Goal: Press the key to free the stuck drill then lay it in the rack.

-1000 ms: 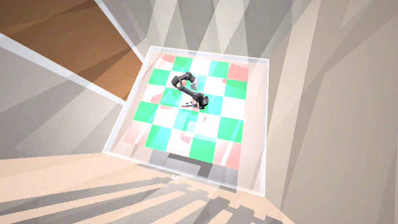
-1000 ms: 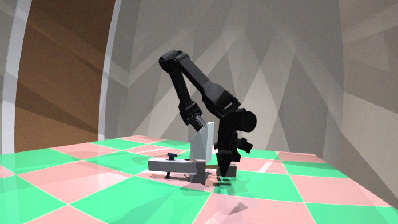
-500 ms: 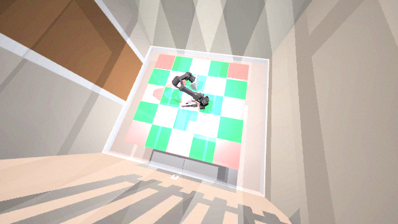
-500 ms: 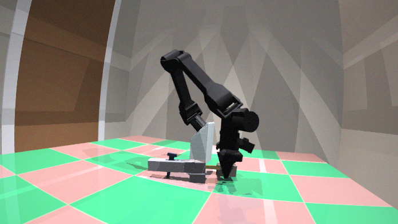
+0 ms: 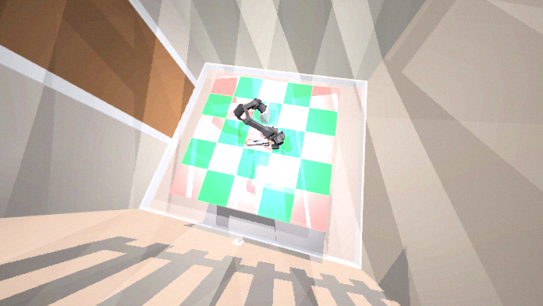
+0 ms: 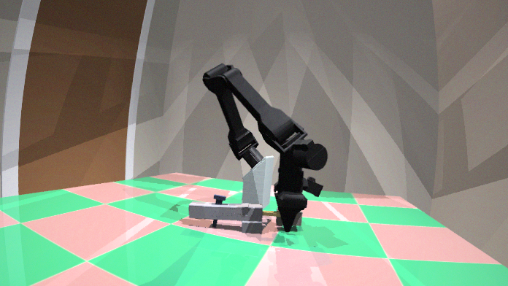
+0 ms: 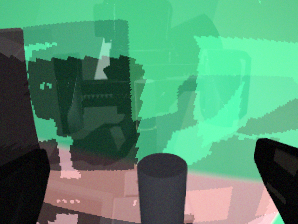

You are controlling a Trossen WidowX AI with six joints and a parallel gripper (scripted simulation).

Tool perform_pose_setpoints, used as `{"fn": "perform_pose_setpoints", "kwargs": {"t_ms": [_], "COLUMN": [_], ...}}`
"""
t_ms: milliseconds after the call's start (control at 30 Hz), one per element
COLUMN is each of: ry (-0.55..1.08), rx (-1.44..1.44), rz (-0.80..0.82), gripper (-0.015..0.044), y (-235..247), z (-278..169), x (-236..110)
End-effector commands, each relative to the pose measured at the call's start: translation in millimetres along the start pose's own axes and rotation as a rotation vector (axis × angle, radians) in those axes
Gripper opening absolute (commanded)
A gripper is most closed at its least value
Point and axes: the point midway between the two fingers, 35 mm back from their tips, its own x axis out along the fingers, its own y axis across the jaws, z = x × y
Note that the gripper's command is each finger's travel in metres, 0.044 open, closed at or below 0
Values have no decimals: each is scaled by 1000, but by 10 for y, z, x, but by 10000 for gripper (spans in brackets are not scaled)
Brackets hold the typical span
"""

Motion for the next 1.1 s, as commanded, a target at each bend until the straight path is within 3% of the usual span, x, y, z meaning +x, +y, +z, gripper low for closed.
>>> {"fn": "perform_pose_setpoints", "kwargs": {"t_ms": [0, 767, 1067], "ry": [3, 4, 0], "rx": [-2, -2, 1], "rz": [-2, -2, -3], "gripper": [440, 440, 204], "y": [1, 1, -9], "z": [-28, -118, -92], "x": [7, 35, 29]}}
